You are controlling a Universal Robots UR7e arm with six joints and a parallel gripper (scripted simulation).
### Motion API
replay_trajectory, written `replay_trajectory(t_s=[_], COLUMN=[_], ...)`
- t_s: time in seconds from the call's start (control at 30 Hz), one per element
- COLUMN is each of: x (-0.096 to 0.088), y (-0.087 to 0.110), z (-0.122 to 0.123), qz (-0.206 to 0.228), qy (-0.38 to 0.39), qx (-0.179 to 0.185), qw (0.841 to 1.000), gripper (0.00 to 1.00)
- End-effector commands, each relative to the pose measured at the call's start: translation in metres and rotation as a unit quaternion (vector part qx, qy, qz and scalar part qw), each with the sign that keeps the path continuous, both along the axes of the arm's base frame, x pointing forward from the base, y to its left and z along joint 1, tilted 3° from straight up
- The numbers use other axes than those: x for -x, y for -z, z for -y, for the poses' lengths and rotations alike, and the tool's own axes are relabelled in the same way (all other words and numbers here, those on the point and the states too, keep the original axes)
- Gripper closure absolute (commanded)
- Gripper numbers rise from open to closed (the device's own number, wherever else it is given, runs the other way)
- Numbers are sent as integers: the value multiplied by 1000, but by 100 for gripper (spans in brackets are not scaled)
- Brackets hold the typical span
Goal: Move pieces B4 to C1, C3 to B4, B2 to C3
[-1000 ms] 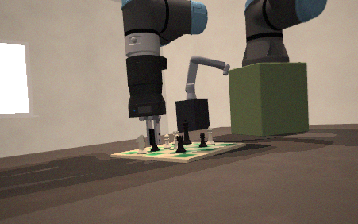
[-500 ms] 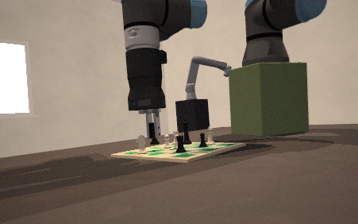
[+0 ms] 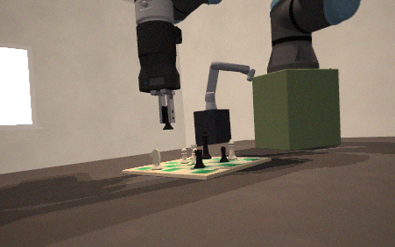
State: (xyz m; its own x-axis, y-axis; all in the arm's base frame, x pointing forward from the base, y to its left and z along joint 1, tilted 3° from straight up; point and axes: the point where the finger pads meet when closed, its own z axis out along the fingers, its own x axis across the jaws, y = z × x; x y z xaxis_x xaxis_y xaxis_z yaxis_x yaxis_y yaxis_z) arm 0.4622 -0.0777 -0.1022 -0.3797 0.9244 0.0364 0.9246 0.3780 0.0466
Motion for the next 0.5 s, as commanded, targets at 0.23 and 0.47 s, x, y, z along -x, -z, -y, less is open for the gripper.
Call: replay_trajectory(t_s=[0.23, 0.47], x=[1, 1], y=[-26, -26], z=[1, 1], qz=[0, 0], qy=[0, 0], qx=[0, 0], qw=[1000, 1000], gripper=[100, 100])
